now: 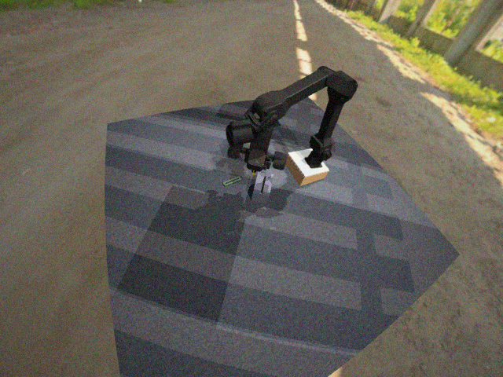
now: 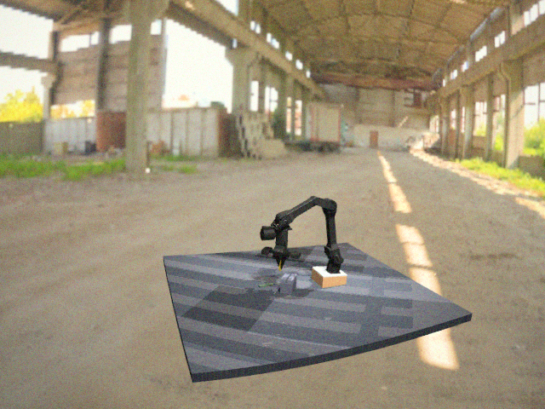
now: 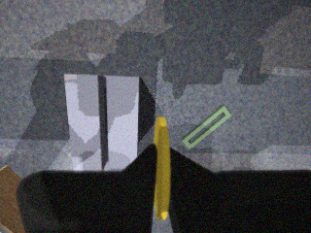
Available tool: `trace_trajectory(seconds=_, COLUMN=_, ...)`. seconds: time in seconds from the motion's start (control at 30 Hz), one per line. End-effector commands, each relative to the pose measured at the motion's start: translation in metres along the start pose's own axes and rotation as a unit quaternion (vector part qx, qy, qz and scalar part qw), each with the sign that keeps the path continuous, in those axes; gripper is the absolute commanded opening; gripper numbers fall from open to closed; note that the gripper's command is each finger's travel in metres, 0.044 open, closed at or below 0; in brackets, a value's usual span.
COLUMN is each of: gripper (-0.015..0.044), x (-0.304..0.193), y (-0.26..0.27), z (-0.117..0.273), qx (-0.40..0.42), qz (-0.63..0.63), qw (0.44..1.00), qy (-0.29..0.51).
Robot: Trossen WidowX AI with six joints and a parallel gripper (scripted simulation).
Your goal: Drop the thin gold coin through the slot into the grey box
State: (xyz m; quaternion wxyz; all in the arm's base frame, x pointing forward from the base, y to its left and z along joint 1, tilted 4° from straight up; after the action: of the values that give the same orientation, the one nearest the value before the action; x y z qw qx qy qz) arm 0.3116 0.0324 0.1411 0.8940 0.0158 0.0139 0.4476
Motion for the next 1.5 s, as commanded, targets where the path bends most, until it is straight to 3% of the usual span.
trace_trajectory(seconds=0.0, gripper=0.0, x=0.0, y=0.01, z=-0.002, qx=0.003, qz=-0.001, qw=1.0, qy=0.0)
trace_trajectory(seconds=0.47, gripper=0.0, x=-0.002, y=0.044, z=-0.005, qx=0.004, qz=-0.001, qw=1.0, qy=0.0)
trace_trajectory(seconds=1.47, gripper=0.0, x=-0.002, y=0.045, z=-0.006, qx=0.002, qz=-0.002, qw=1.0, qy=0.0)
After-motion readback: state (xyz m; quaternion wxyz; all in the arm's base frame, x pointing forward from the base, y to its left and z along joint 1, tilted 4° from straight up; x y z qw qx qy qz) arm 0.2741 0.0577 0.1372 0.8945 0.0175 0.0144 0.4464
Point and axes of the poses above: the point midway between the two fingers, 35 mm back from their tips, its own z axis back along the fingers, its own y axis across the jaws, x = y × z, the point moved 7 cm from there along z, back along the fingers, and after that the axes turned 6 degrees about -z, right-handed, at the moved point
